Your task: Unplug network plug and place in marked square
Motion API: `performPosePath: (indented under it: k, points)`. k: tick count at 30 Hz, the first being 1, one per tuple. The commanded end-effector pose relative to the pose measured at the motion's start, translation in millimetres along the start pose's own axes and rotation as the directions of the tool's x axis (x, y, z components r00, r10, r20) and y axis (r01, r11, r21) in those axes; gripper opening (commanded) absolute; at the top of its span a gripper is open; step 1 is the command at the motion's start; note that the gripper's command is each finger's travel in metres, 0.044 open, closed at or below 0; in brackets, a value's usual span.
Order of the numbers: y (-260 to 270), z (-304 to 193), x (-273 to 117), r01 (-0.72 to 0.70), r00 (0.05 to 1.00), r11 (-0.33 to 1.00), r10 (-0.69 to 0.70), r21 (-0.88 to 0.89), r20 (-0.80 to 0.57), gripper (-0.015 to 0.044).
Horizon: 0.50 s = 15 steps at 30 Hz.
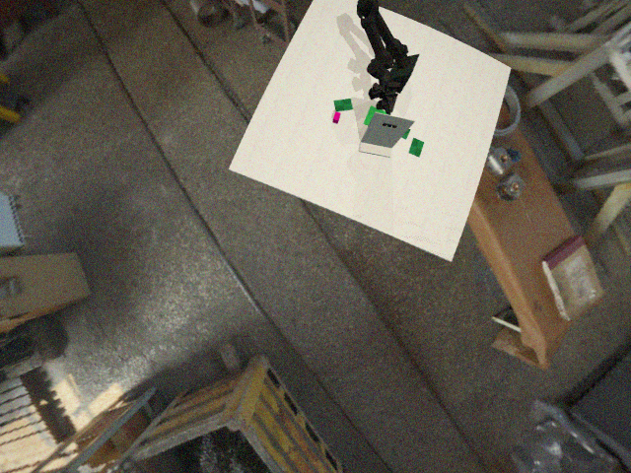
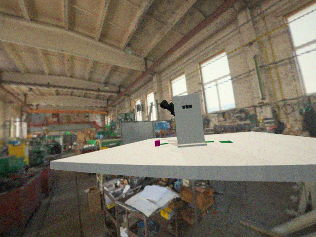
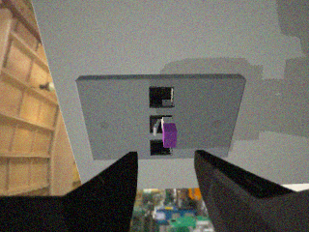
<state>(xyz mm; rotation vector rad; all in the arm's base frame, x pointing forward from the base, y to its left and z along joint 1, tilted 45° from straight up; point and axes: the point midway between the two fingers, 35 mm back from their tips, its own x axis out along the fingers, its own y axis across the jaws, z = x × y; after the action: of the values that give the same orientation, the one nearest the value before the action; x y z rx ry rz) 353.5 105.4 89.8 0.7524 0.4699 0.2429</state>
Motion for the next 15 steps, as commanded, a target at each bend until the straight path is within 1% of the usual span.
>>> performPosePath:
  k: [1, 15]
  points:
    - [-1.1, -0.3, 6.5, 0.001, 1.000, 1.000, -0.001, 0.004, -0.007, 0.0156]
    - [-1.9, 3.7, 24.4, 0.000, 1.000, 1.000, 0.000, 0.004, -0.006, 0.0156]
